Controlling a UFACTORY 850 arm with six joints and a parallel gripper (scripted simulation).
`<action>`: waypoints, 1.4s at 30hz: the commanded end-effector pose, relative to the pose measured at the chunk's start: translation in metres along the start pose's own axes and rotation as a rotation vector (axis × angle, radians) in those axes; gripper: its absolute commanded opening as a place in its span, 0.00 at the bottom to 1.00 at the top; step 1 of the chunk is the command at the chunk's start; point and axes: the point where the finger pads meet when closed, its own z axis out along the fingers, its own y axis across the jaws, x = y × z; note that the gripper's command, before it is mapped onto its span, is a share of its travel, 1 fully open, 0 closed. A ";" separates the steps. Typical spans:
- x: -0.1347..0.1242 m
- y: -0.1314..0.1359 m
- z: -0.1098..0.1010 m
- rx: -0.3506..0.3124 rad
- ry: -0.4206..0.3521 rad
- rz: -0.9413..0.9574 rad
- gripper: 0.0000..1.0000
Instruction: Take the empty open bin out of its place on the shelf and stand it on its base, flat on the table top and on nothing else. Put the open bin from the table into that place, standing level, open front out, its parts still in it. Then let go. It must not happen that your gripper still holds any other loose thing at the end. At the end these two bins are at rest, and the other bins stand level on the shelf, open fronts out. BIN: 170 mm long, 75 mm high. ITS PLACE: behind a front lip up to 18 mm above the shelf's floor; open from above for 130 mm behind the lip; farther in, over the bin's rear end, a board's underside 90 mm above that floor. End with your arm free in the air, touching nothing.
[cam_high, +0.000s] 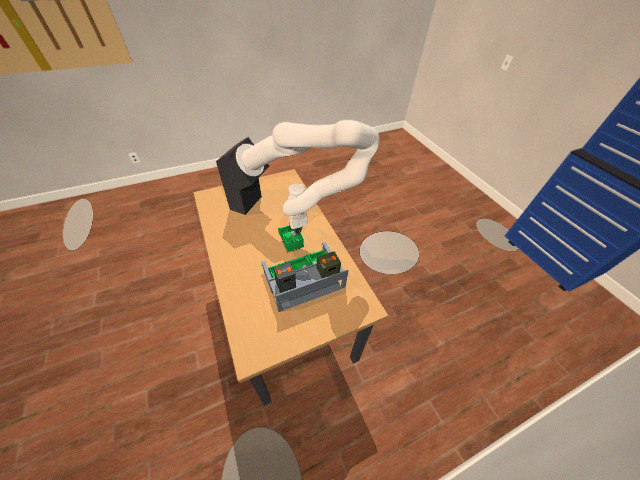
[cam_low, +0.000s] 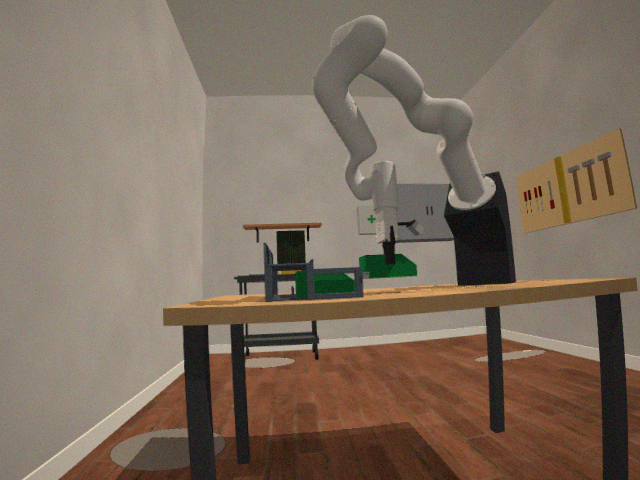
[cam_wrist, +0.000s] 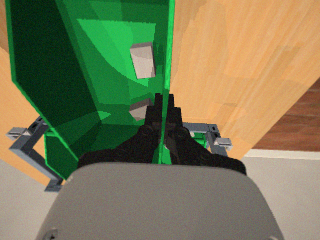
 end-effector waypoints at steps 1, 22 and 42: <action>0.000 0.000 0.010 0.000 0.000 0.000 0.00; 0.000 0.000 0.043 0.000 0.000 0.000 0.00; 0.000 0.000 0.045 0.000 0.000 0.000 0.00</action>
